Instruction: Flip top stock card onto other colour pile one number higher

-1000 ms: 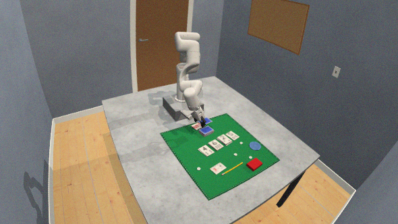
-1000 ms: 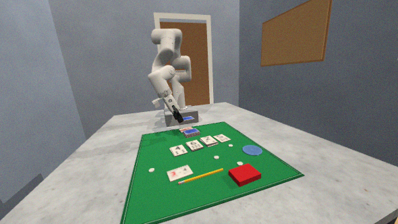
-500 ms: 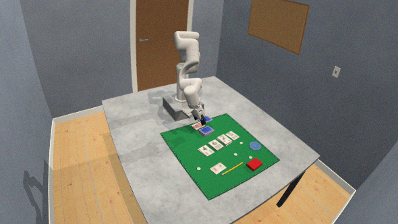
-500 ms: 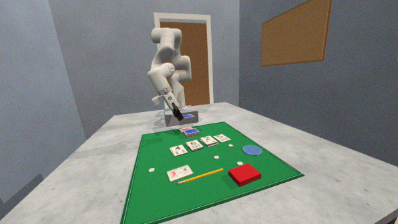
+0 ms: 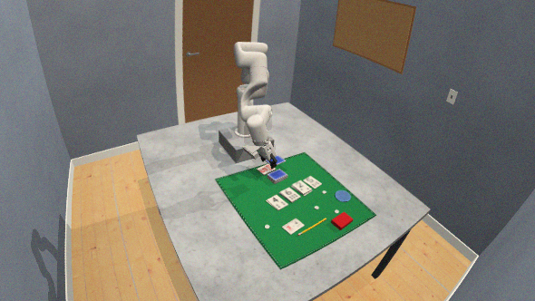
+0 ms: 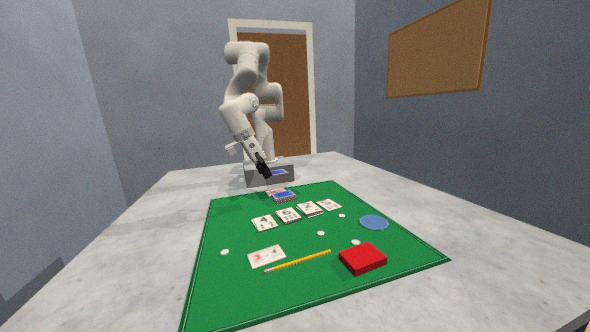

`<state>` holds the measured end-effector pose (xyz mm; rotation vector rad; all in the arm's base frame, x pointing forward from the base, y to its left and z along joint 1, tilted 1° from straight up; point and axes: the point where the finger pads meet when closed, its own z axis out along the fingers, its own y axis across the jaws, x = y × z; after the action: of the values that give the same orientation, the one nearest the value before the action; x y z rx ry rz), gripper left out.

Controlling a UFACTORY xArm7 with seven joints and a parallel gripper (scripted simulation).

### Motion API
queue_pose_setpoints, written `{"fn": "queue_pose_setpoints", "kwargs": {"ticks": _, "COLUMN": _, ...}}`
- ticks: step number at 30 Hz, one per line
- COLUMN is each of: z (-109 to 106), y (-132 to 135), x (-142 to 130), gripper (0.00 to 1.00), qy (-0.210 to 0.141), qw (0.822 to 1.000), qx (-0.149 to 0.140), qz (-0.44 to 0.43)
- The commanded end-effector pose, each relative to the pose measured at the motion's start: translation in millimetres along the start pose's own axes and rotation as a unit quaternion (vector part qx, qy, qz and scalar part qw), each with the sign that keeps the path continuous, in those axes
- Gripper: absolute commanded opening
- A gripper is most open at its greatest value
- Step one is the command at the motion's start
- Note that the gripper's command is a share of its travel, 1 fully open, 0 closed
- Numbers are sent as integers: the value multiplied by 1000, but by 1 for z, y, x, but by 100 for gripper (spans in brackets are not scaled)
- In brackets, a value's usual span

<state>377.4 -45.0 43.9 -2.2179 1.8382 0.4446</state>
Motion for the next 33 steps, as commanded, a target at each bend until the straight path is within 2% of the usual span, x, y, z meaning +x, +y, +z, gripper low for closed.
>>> {"fn": "queue_pose_setpoints", "kwargs": {"ticks": 1, "z": -1, "y": -1, "x": 0, "gripper": 74, "qy": 1, "qw": 1000, "qx": 2, "qz": -1}}
{"fn": "queue_pose_setpoints", "kwargs": {"ticks": 9, "z": 1, "y": -1, "x": -6, "gripper": 74, "qy": 1, "qw": 1000, "qx": 2, "qz": -1}}
{"fn": "queue_pose_setpoints", "kwargs": {"ticks": 18, "z": 15, "y": -1, "x": -40, "gripper": 74, "qy": 1, "qw": 1000, "qx": 2, "qz": -1}}
{"fn": "queue_pose_setpoints", "kwargs": {"ticks": 20, "z": 15, "y": -1, "x": -40, "gripper": 74, "qy": 1, "qw": 1000, "qx": 2, "qz": -1}}
{"fn": "queue_pose_setpoints", "kwargs": {"ticks": 33, "z": 44, "y": -1, "x": -111, "gripper": 74, "qy": 1, "qw": 1000, "qx": 2, "qz": -1}}
